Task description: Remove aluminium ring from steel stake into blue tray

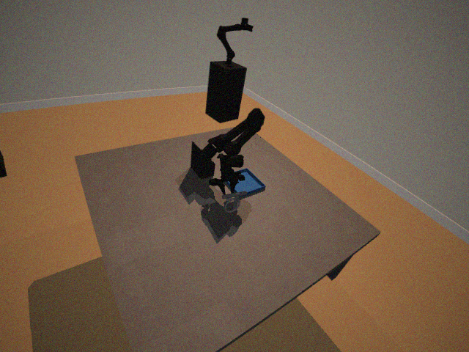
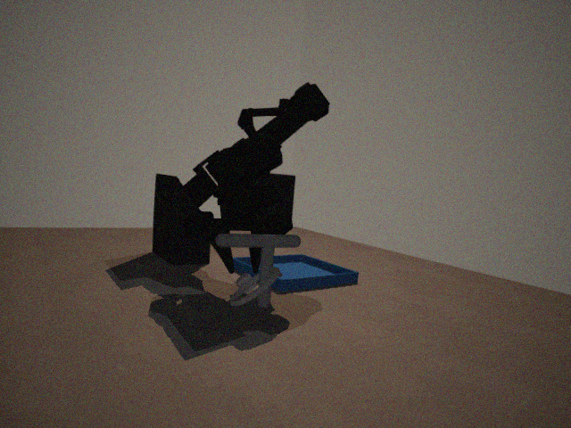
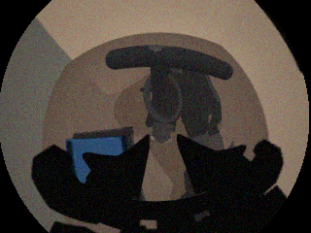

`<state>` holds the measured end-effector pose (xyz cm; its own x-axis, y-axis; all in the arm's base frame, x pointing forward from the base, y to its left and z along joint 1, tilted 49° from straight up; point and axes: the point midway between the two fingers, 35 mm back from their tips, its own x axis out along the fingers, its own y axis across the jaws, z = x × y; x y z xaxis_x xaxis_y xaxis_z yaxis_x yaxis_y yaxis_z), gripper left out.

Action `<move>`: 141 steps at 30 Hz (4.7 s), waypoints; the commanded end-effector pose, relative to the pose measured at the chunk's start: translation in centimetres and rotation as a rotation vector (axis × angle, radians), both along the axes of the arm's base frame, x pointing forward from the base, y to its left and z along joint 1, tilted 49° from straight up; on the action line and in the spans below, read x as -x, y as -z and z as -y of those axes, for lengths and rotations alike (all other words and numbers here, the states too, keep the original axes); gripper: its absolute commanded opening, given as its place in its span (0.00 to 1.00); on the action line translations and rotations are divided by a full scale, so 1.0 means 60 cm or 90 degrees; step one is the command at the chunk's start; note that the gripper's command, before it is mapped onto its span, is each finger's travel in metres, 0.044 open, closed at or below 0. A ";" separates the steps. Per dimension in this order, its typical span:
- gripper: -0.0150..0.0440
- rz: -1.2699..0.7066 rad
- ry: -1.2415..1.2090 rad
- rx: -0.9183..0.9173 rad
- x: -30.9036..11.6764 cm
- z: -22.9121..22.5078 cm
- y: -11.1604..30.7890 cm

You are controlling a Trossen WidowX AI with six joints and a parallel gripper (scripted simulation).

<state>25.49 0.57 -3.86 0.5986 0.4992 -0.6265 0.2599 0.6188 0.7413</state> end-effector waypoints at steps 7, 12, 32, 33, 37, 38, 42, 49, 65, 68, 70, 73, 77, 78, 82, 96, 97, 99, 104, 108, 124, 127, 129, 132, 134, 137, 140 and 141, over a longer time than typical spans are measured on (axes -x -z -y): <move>0.59 -0.001 0.004 0.000 -0.017 -0.014 0.018; 0.59 0.000 0.004 -0.001 -0.024 -0.022 0.026; 0.40 0.000 0.000 -0.002 -0.022 -0.022 0.025; 0.39 0.000 0.000 -0.002 -0.022 -0.022 0.025; 0.34 0.000 0.000 -0.002 -0.022 -0.022 0.025; 0.33 0.000 0.000 -0.002 -0.022 -0.022 0.025; 0.29 0.000 0.000 -0.002 -0.022 -0.022 0.025; 0.25 0.000 0.001 -0.001 -0.022 -0.014 0.019; 0.25 -0.002 0.003 -0.001 -0.021 0.007 0.001; 0.25 -0.010 -0.004 0.001 -0.023 0.009 0.002; 0.25 -0.016 -0.009 0.003 -0.024 0.009 0.002; 0.25 -0.025 -0.017 0.004 -0.026 0.011 0.002; 0.25 -0.037 -0.027 0.006 -0.028 0.013 0.001; 0.25 -0.040 -0.029 0.007 -0.029 0.013 0.001; 0.25 -0.052 -0.040 0.008 -0.030 0.015 -0.001; 0.25 -0.091 -0.079 0.010 -0.034 0.019 -0.013; 0.25 -0.094 -0.082 0.010 -0.034 0.019 -0.015; 0.25 -0.100 -0.087 0.010 -0.034 0.020 -0.017; 0.25 -0.113 -0.102 0.009 -0.034 0.021 -0.025; 0.25 -0.124 -0.114 0.008 -0.033 0.022 -0.031; 0.25 -0.147 -0.131 0.026 -0.034 0.022 -0.052; 0.25 -0.148 -0.131 0.027 -0.034 0.022 -0.053; 0.25 -0.150 -0.131 0.033 -0.034 0.021 -0.056; 0.25 -0.155 -0.132 0.044 -0.035 0.021 -0.061; 0.25 -0.156 -0.132 0.047 -0.036 0.021 -0.062; 0.25 -0.156 -0.132 0.048 -0.036 0.021 -0.063; 0.25 -0.161 -0.132 0.058 -0.037 0.020 -0.068; 0.25 -0.162 -0.132 0.062 -0.037 0.020 -0.070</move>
